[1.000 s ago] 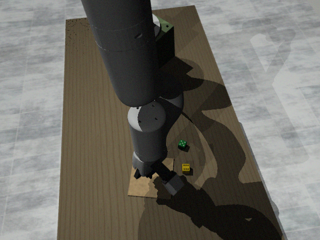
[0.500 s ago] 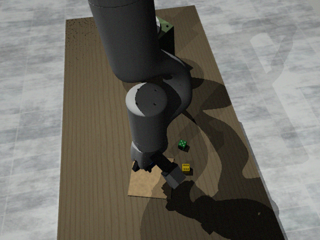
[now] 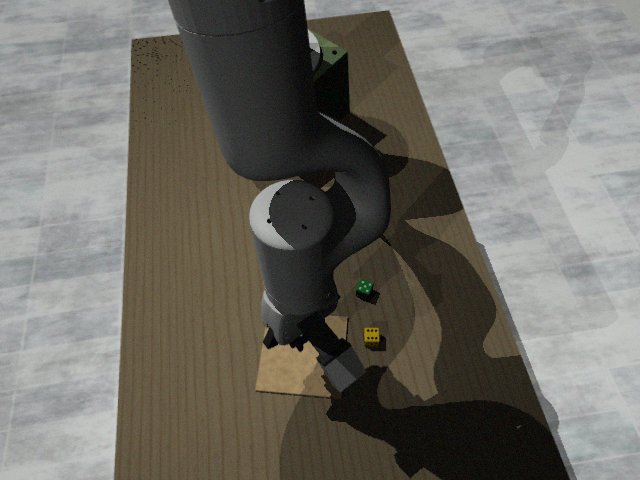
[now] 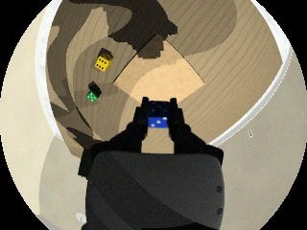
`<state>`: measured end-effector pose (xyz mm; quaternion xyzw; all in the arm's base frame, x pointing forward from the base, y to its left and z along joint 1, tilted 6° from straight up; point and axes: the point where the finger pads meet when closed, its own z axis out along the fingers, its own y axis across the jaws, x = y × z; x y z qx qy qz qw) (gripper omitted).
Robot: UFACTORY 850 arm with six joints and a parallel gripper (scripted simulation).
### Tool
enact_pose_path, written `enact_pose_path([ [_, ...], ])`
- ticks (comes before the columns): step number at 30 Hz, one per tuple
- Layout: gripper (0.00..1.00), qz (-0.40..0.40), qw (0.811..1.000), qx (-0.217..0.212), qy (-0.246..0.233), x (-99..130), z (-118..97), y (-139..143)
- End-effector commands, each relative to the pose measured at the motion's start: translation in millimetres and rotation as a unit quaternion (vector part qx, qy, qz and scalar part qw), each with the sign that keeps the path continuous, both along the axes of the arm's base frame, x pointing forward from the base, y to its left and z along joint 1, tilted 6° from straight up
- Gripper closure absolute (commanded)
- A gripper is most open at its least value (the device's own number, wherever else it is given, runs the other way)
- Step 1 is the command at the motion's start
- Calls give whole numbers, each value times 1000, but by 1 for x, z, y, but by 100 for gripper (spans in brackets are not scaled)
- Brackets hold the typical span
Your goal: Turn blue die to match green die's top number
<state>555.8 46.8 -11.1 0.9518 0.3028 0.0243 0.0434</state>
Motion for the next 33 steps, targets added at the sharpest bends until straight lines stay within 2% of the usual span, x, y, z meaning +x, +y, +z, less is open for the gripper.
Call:
enact_pose_path([
  [1,79,-4,1000,15,-17,2,0,0],
  [4,79,-3,999,21,-26,2,0,-1],
  [9,79,5,993,71,-96,1,0,-1],
  [18,79,15,976,126,-177,-2,-2,-2],
  [20,79,15,976,126,-177,-2,-2,-2],
  [22,79,19,966,150,-212,-3,-2,-3],
  [33,79,30,930,211,-299,-5,-2,-4],
])
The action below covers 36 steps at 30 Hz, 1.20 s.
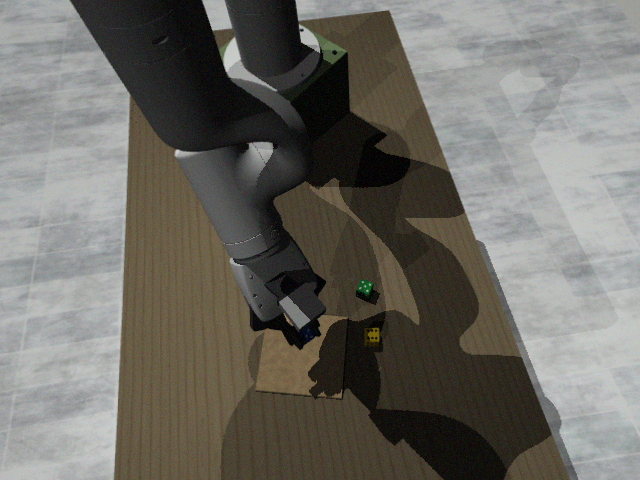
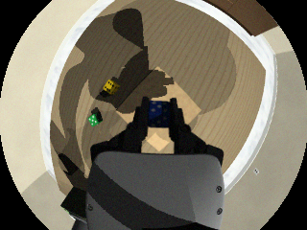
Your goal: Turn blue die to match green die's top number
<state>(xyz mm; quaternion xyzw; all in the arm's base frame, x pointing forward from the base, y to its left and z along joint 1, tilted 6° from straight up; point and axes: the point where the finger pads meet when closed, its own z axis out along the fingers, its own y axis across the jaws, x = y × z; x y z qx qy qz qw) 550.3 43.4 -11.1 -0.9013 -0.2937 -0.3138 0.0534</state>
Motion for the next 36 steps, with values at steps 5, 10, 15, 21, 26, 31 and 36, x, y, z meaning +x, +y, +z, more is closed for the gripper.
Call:
enact_pose_path([
  [5,79,12,993,62,-96,0,-3,-1],
  [10,79,17,985,96,-146,-1,-3,-2],
  [15,79,21,975,123,-185,-3,-3,-2],
  [21,79,21,974,125,-188,-3,-3,-2],
  [26,79,21,974,125,-188,-3,-5,-3],
  [31,79,21,974,125,-188,-2,-14,-3],
  [36,79,21,974,125,-188,-1,-30,-4],
])
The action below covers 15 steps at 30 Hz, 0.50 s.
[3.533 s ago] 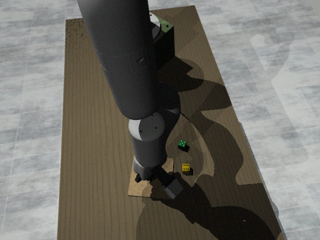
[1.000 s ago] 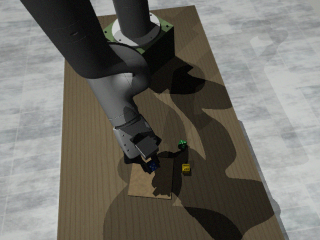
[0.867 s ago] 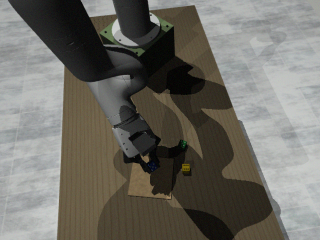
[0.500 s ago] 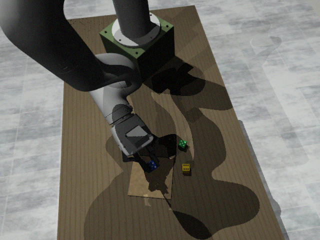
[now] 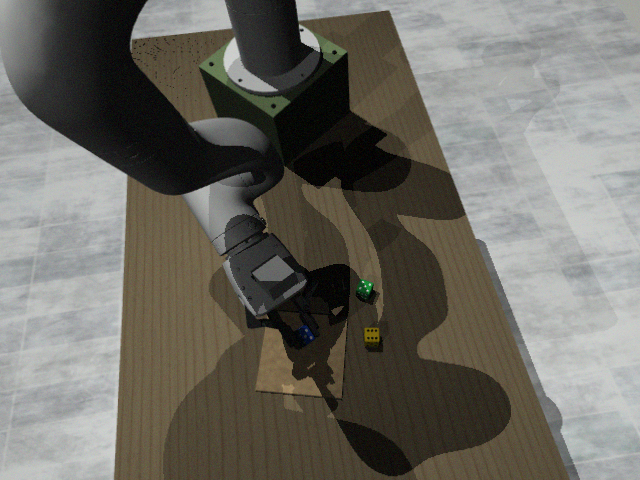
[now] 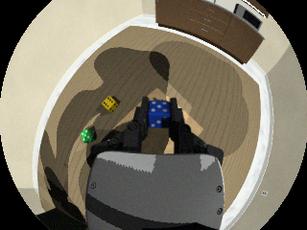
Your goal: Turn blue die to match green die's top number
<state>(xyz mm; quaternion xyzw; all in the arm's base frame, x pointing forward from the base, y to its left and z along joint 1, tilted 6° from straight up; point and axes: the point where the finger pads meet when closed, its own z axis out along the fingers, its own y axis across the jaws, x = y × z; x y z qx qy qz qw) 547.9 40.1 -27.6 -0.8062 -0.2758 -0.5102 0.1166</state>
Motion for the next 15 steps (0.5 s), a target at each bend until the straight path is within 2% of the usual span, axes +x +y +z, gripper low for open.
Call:
enact_pose_path([
  [1,79,0,1000,0,-1,2,-14,-1],
  [15,79,0,1000,0,-1,4,-54,-4],
])
